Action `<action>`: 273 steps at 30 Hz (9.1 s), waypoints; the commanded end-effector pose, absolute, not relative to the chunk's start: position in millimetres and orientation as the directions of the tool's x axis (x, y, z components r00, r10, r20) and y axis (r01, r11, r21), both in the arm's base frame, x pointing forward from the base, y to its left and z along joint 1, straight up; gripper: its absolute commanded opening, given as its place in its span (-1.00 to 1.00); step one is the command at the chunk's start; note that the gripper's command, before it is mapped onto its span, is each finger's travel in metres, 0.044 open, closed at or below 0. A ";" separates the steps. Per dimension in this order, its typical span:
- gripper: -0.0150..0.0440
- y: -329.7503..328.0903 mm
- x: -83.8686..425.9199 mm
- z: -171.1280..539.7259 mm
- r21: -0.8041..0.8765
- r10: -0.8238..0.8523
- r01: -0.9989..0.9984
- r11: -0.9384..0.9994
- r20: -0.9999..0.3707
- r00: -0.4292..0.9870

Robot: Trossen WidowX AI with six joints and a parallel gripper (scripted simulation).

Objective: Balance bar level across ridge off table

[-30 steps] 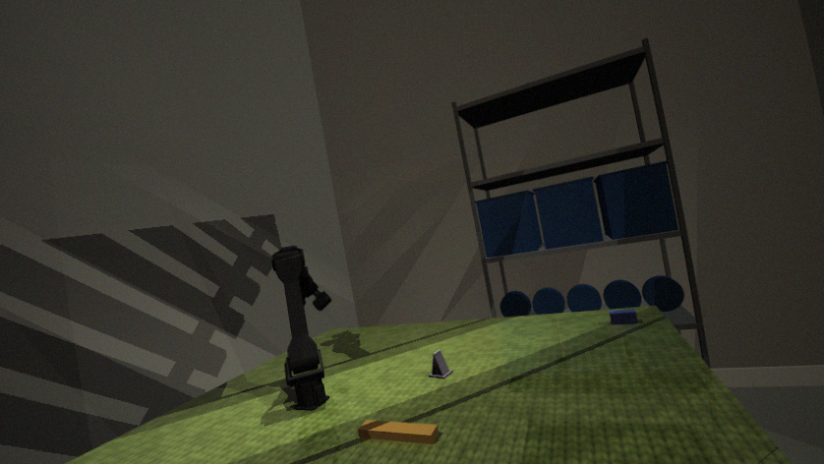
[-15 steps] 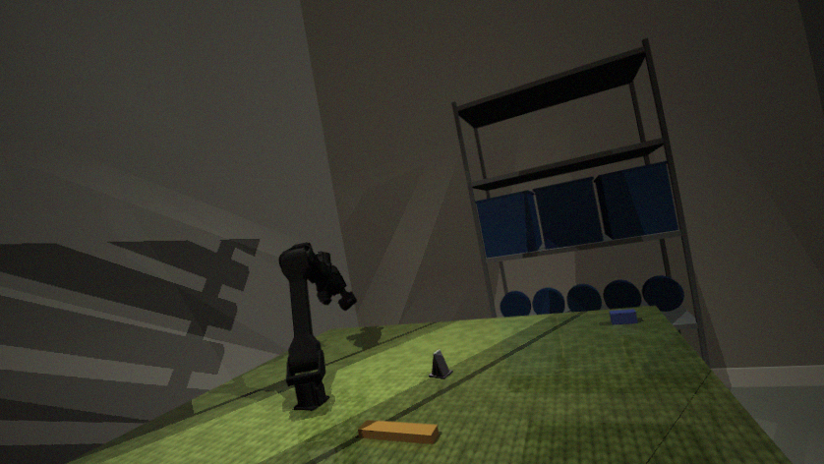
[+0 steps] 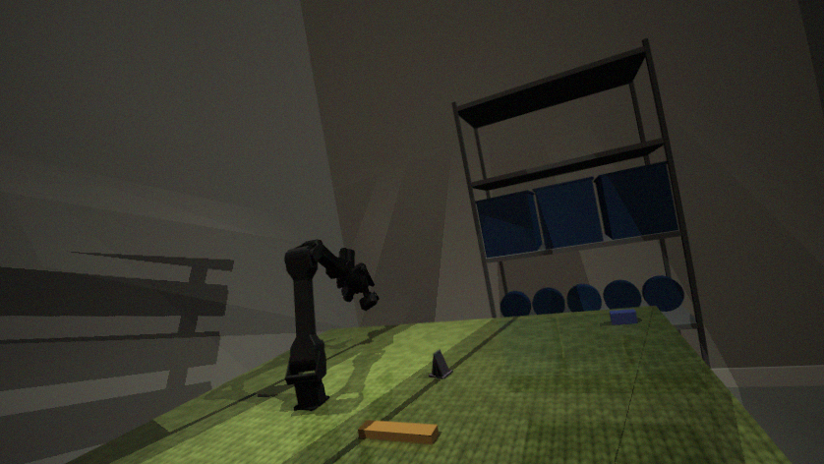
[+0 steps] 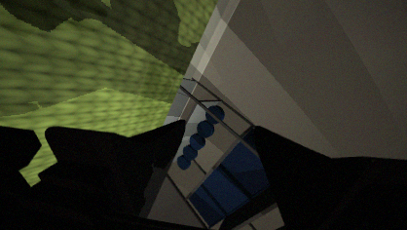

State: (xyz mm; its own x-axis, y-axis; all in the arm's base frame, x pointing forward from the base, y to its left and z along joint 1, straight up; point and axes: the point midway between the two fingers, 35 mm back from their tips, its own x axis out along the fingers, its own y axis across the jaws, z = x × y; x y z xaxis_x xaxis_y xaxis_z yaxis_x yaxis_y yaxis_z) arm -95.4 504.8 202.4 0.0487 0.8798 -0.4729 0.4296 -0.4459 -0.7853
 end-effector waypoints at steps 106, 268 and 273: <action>0.58 68.5 346.0 121.9 -0.248 0.000 -0.777 0.578 -0.953 0.304; -0.49 -70.8 274.8 157.3 -0.006 -0.007 0.025 1.000 -1.000 0.027; -0.49 -53.1 280.5 157.6 -0.004 -0.005 0.042 0.999 -1.000 0.028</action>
State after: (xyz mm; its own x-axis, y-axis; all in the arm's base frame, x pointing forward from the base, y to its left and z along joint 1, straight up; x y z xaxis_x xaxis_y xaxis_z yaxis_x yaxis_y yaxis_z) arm 275.9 -65.8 156.4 0.0245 -0.0094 -0.9997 0.0277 0.9996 -0.0087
